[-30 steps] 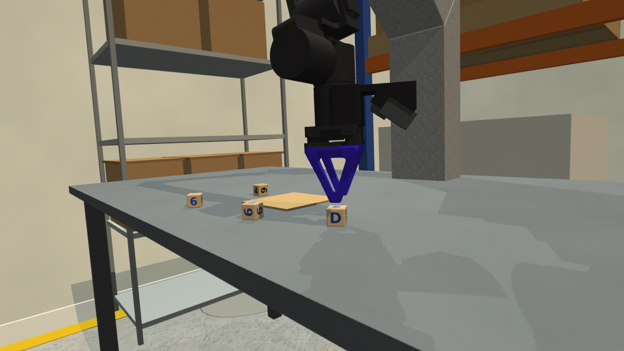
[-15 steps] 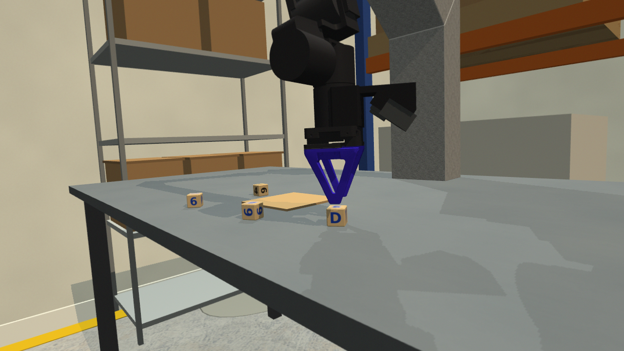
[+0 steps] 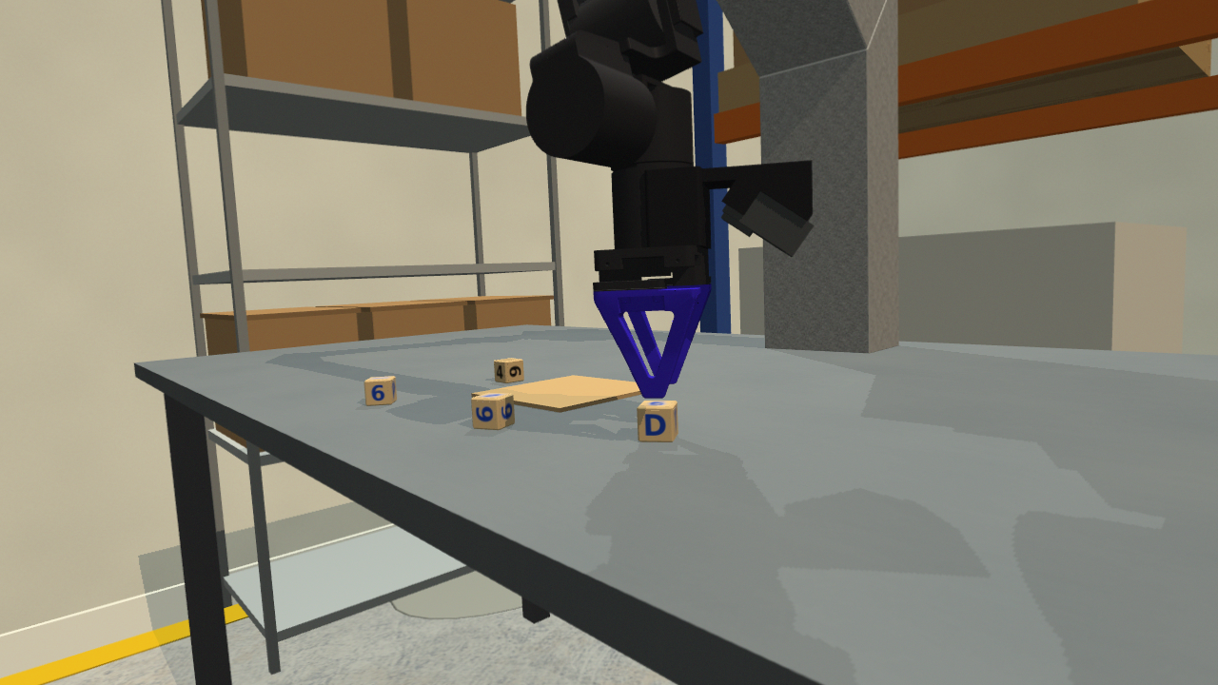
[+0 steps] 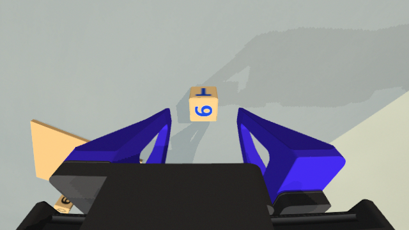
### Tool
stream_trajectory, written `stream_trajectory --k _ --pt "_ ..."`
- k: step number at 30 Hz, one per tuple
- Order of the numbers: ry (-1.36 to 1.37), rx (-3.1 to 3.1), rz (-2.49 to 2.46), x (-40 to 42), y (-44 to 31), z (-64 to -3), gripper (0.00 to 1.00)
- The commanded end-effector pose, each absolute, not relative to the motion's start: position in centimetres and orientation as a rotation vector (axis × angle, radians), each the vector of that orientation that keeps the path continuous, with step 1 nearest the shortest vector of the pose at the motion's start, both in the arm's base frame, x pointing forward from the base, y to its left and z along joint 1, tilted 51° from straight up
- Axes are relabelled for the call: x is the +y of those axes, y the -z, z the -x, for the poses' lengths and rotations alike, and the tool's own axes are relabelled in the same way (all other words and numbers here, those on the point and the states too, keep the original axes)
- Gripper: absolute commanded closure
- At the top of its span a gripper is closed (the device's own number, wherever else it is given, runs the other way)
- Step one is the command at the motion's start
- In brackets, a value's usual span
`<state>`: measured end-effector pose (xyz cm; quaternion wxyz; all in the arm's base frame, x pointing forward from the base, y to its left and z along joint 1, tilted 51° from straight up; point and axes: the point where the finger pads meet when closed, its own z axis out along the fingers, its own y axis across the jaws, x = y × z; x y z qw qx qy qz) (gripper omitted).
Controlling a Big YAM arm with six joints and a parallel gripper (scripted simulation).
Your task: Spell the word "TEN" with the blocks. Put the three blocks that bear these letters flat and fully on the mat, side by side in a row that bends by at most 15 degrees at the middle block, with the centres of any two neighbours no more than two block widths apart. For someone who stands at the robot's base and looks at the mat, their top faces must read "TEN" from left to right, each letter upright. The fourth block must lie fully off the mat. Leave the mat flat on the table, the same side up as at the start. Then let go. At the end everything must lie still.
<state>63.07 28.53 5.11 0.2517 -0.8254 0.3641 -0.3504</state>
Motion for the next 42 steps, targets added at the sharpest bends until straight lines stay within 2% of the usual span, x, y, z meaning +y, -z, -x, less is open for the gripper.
stream_trajectory --k 1,42 --pt "0.964 0.992 2.241 27.82 -5.02 -63.8 0.4" --pt "0.963 0.992 2.242 27.57 -5.08 -63.97 0.4"
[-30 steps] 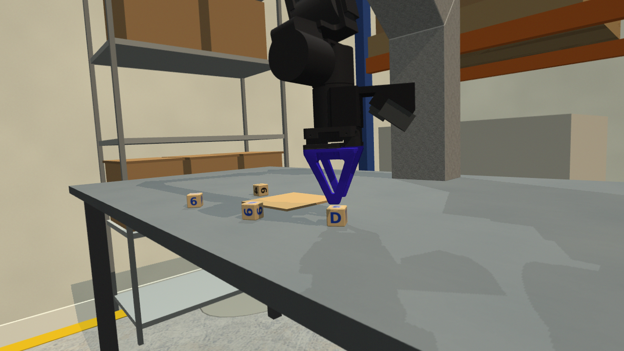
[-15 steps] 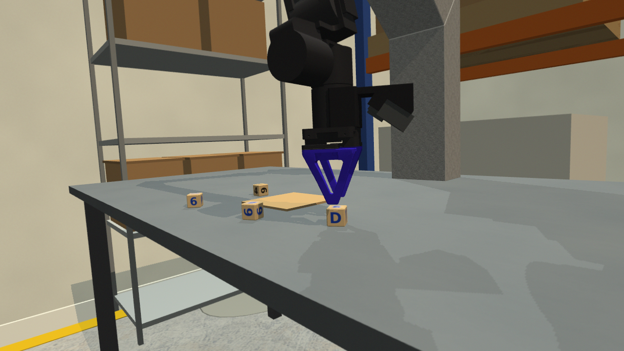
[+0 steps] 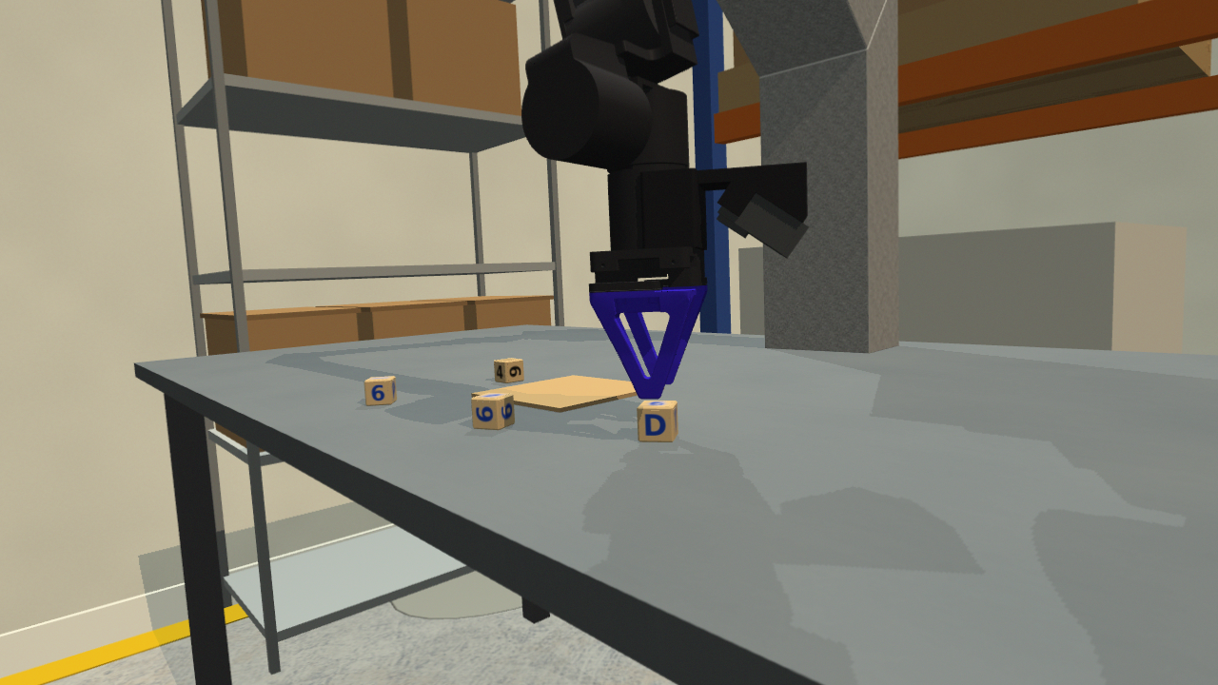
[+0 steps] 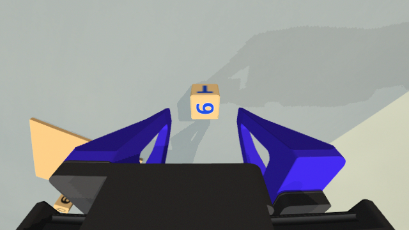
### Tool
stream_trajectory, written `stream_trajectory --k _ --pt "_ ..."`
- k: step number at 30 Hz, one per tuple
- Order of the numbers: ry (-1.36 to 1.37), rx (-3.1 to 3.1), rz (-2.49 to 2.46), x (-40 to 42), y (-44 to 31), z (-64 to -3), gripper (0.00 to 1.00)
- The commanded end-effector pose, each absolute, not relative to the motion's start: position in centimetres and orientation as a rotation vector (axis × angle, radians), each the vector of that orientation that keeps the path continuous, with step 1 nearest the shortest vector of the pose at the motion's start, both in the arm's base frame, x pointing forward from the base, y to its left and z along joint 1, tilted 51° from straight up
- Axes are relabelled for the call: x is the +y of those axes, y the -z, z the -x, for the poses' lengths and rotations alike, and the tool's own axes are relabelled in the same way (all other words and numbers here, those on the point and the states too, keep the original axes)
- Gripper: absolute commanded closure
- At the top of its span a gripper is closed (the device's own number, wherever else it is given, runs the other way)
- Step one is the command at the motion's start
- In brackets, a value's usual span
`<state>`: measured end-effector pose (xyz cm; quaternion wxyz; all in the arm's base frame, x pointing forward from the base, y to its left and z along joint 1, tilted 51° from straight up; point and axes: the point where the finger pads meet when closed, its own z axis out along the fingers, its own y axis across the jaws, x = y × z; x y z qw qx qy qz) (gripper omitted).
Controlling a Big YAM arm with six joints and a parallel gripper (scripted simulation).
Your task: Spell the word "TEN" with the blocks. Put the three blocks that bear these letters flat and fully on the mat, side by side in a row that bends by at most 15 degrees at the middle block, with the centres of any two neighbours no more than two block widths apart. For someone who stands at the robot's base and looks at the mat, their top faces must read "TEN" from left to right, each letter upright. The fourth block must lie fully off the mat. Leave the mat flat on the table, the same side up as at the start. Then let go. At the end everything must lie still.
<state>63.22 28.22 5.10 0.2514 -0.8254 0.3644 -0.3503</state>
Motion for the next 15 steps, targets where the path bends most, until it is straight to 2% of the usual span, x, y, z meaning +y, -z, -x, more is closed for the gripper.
stream_trajectory --k 1,15 --pt "0.962 0.992 2.245 27.6 -4.9 -64.0 0.4" --pt "0.964 0.989 2.243 27.9 -3.7 -65.5 0.4"
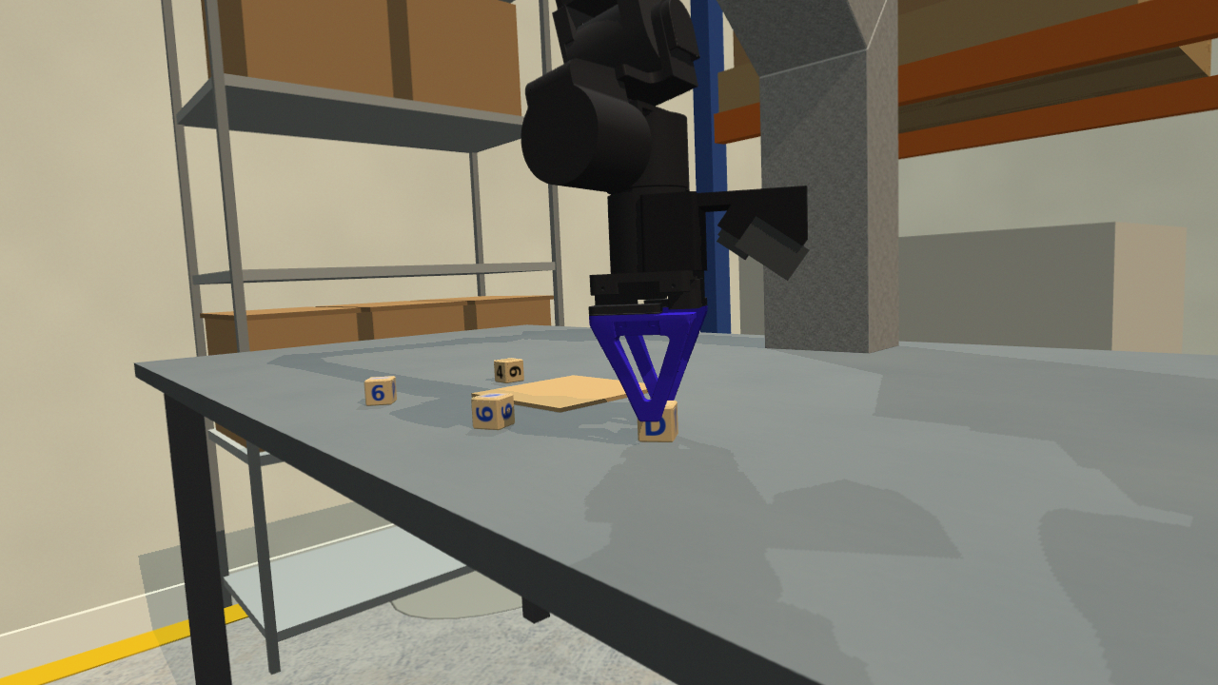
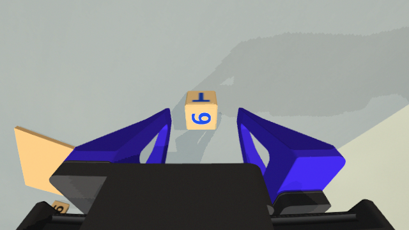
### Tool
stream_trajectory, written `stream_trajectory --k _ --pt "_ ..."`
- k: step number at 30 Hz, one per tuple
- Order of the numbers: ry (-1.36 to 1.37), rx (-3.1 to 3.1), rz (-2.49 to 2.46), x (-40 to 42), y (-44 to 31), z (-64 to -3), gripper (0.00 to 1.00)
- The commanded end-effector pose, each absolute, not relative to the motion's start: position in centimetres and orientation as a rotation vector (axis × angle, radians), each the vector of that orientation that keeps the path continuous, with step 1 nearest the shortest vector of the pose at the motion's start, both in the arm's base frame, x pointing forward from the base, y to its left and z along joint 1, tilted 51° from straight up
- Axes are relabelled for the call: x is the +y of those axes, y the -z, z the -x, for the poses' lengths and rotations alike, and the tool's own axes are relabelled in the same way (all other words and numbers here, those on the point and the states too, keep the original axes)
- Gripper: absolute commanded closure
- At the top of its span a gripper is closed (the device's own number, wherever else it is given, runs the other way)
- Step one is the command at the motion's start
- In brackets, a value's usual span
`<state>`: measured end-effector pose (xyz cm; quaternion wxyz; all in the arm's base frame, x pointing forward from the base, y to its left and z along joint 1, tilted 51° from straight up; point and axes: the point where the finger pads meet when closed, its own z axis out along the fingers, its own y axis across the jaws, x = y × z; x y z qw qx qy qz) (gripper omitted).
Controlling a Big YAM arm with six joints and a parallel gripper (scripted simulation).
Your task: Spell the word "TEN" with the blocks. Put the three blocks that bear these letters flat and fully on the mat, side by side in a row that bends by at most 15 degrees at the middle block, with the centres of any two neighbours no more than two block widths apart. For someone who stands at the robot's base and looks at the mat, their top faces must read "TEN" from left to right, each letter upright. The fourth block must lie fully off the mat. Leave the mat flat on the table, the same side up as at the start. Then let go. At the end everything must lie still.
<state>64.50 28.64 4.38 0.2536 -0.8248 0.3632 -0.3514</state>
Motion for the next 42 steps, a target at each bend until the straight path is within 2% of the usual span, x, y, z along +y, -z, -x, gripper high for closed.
stream_trajectory --k 1,28,29,42 --pt "0.964 0.99 2.243 27.9 -3.58 -65.63 0.4" --pt "0.963 0.992 2.243 27.98 -3.04 -66.28 0.4" --pt "0.963 0.992 2.243 27.98 -3.04 -66.28 0.59" --pt "0.962 0.993 2.243 27.98 -3.04 -66.28 0.59"
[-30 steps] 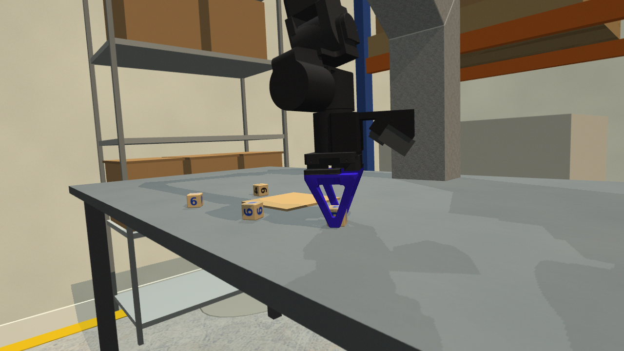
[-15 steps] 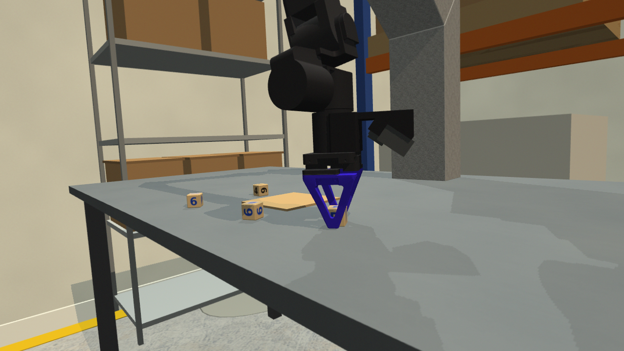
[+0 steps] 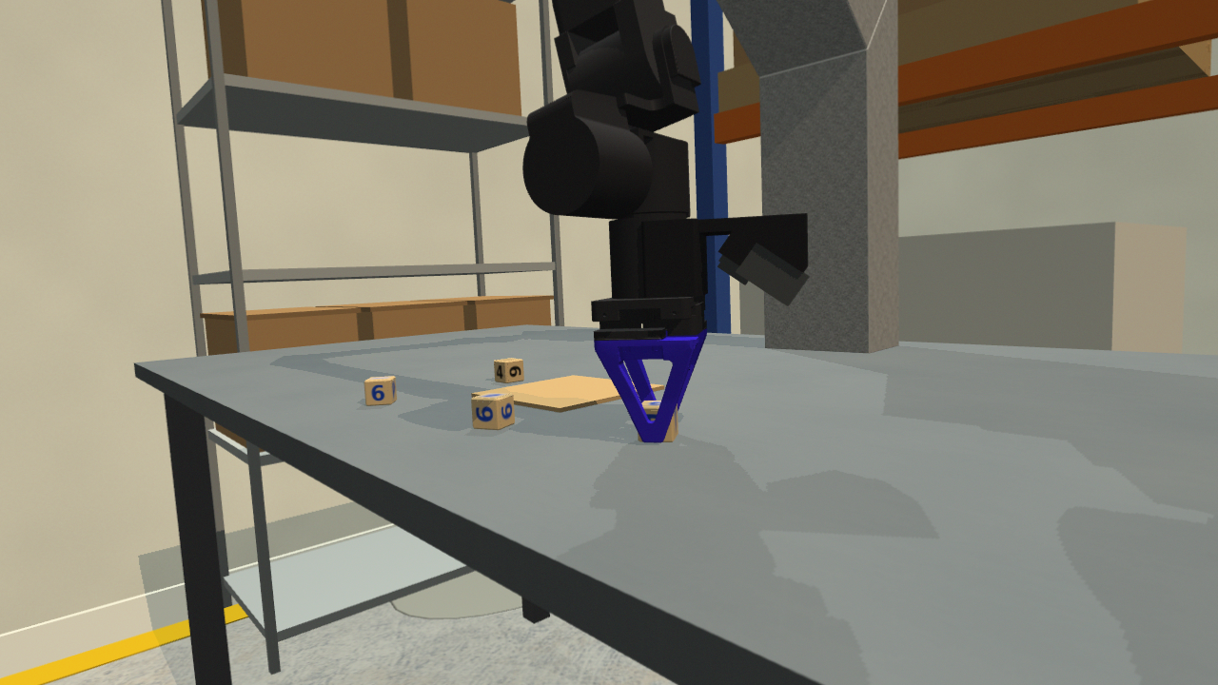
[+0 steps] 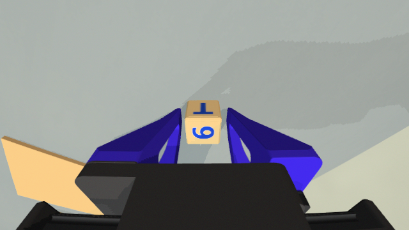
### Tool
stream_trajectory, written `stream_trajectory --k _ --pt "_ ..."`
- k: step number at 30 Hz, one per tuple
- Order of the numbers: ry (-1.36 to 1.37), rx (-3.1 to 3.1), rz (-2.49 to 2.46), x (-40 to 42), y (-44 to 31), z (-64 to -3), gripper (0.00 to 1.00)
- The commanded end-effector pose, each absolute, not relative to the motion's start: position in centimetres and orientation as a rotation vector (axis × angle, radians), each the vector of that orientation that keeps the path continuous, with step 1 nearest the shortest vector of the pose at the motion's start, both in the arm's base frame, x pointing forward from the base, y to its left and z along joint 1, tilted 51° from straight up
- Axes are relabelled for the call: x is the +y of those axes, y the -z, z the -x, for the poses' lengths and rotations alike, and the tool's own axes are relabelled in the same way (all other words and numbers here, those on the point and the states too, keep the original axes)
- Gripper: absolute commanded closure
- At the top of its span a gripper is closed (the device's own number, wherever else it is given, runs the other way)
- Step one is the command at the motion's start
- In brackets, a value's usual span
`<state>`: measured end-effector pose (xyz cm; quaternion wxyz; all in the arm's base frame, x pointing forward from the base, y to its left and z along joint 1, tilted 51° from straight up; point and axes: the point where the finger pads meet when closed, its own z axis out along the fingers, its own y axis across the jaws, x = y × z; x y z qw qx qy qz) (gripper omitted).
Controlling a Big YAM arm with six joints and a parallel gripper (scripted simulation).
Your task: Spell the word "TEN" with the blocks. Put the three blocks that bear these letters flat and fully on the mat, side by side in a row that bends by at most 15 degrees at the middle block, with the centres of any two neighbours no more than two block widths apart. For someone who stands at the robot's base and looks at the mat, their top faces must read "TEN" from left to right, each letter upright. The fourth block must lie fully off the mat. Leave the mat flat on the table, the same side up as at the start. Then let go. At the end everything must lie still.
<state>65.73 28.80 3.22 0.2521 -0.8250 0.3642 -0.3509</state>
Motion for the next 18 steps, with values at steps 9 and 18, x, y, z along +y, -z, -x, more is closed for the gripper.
stream_trajectory --k 9,18 --pt "0.962 0.993 2.243 27.98 -3.04 -66.28 0.78" --pt "0.962 0.993 2.243 27.98 -3.04 -66.28 0.78"
